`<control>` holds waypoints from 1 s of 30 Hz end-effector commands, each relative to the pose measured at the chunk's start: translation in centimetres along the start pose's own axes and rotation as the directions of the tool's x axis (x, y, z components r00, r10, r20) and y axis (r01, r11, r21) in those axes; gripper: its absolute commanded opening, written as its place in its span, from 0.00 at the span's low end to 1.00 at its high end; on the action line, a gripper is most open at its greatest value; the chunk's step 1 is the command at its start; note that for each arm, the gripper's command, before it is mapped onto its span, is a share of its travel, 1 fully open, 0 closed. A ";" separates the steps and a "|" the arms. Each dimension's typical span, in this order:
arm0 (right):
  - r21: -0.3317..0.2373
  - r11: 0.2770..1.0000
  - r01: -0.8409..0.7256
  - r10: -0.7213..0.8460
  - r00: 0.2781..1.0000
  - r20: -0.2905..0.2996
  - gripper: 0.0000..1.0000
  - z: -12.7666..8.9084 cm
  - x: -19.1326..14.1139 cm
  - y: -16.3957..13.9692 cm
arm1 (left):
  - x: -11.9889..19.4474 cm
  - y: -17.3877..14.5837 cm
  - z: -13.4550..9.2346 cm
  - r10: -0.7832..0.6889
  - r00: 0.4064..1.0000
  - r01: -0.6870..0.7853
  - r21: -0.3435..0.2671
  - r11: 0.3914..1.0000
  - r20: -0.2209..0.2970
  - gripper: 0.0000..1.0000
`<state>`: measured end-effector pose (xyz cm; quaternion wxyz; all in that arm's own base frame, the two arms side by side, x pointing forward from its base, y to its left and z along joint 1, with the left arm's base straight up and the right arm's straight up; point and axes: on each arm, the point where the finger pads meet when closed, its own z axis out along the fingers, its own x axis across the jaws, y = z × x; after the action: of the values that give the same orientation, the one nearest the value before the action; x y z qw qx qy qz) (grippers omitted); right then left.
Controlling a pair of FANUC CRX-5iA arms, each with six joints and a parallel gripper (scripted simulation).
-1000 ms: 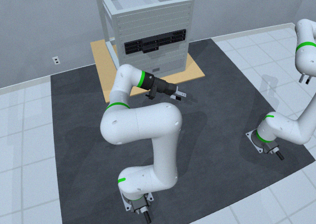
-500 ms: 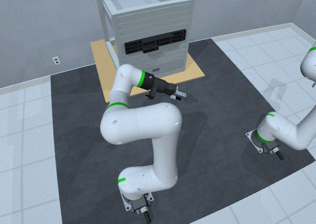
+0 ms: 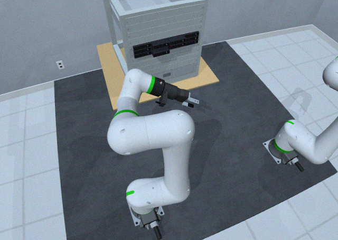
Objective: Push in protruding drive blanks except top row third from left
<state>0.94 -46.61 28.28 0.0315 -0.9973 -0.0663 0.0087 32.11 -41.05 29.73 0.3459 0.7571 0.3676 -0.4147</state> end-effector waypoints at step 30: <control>-0.061 0.983 -0.175 0.174 0.984 -0.024 1.00 -0.7 -3.1 0.4 | -0.1 0.0 0.0 0.001 1.000 -0.001 -0.001 1.000 0.000 1.00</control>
<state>-2.01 -47.43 28.87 0.0011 -0.9998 0.0213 -0.0002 32.11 -41.05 29.73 0.3459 0.7571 0.3676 -0.4147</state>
